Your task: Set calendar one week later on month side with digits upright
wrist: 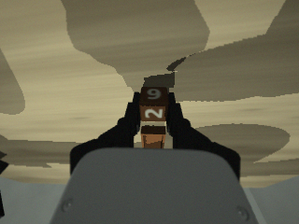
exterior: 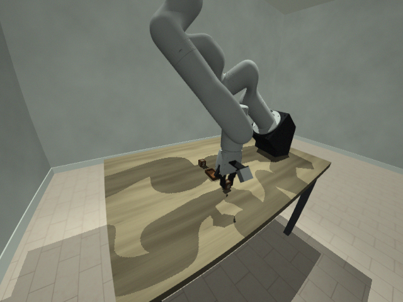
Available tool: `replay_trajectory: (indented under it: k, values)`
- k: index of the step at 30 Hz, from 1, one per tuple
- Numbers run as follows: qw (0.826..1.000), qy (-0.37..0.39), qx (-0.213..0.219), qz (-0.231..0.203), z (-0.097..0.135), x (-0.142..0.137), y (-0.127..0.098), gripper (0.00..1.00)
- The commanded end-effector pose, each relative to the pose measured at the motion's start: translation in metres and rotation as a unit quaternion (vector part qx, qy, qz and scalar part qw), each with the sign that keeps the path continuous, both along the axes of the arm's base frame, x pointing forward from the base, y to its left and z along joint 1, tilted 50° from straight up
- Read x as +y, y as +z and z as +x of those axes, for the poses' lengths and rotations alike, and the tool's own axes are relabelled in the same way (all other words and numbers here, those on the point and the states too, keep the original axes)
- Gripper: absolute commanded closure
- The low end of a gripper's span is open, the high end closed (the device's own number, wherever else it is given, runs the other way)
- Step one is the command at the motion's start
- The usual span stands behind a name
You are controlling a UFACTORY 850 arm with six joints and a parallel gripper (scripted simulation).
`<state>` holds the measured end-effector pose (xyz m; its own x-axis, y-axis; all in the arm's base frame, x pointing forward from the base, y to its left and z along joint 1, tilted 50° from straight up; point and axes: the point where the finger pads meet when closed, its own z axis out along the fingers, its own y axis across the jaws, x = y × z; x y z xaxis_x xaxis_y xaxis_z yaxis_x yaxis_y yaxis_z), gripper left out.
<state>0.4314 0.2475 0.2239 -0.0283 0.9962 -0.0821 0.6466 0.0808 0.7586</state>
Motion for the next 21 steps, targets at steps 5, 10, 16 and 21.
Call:
replay_trajectory:
  k: [5, 10, 16, 21]
  values:
    - [1.0, 0.0, 0.0, 0.0, 0.0001, 0.0003, 0.0002, 0.71]
    - [1.0, 0.0, 0.0, 0.0, 0.0001, 0.0003, 0.0002, 0.71]
    - [1.0, 0.0, 0.0, 0.0, 0.0001, 0.0003, 0.0002, 0.71]
    - [1.0, 0.0, 0.0, 0.0, 0.0001, 0.0003, 0.0002, 0.71]
